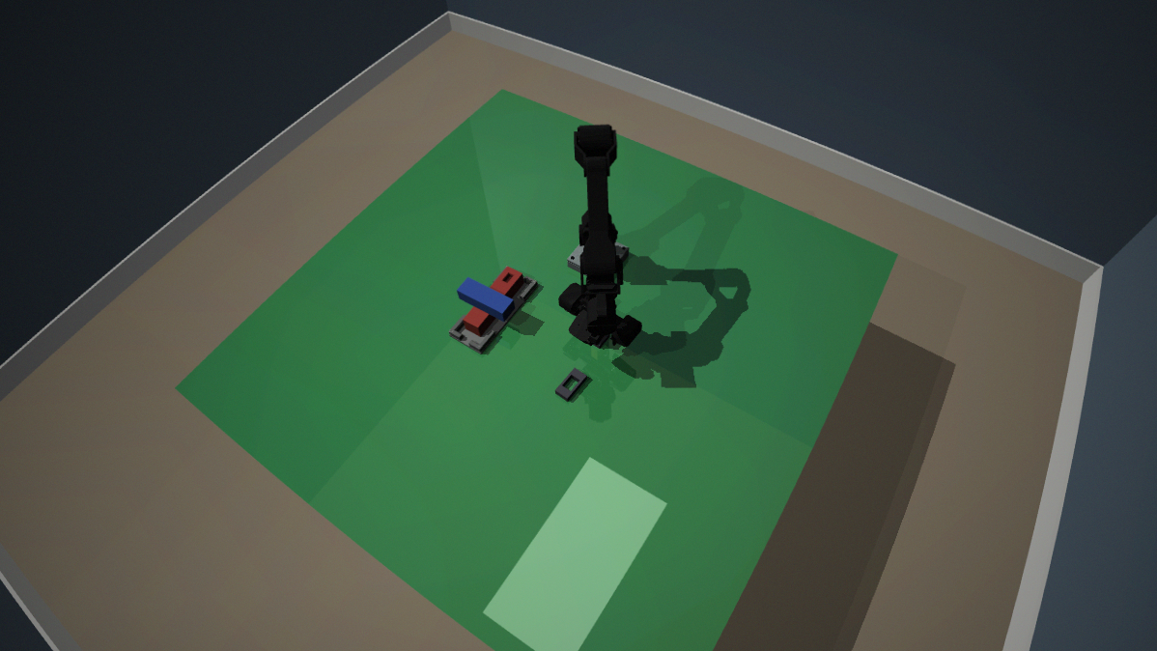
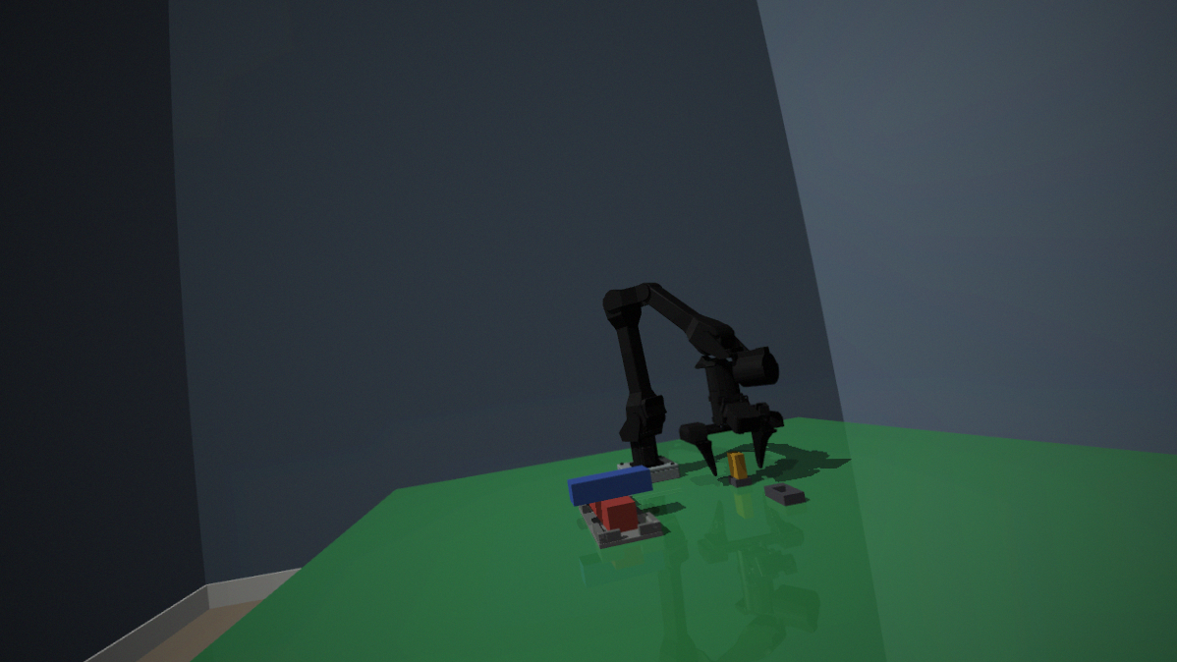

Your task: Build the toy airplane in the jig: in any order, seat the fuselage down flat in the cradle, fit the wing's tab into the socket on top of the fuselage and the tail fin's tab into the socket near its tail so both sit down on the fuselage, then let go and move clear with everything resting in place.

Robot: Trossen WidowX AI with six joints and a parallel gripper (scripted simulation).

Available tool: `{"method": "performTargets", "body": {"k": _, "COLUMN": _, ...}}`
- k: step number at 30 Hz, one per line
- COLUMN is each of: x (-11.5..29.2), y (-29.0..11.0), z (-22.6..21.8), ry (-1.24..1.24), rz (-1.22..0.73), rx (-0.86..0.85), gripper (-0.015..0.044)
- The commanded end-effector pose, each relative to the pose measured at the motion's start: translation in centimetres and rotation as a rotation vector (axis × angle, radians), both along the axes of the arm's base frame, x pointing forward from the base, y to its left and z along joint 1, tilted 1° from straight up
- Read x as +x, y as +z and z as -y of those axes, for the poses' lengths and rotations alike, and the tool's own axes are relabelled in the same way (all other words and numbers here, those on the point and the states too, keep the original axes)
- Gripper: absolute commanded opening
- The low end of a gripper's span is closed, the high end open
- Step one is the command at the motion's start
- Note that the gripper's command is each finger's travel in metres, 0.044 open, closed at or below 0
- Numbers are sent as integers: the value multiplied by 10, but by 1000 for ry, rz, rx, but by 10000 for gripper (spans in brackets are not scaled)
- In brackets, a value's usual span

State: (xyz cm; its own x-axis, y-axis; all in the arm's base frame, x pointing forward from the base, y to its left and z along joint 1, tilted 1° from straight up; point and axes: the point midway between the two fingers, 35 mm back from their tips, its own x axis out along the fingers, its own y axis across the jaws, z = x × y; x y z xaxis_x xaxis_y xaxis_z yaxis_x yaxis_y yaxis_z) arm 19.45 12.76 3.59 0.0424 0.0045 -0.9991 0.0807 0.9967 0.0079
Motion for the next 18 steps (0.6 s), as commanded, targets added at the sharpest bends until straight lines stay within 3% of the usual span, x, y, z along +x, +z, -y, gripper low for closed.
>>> {"method": "performTargets", "body": {"k": 1, "x": -1, "y": -2, "z": 0, "ry": -1, "rz": -4, "rx": 4, "gripper": 361}}
{"method": "performTargets", "body": {"k": 12, "x": -1, "y": -2, "z": 0, "ry": -1, "rz": -4, "rx": 4, "gripper": 72}}
{"method": "performTargets", "body": {"k": 18, "x": -1, "y": -2, "z": 0, "ry": -1, "rz": -4, "rx": 4, "gripper": 33}}
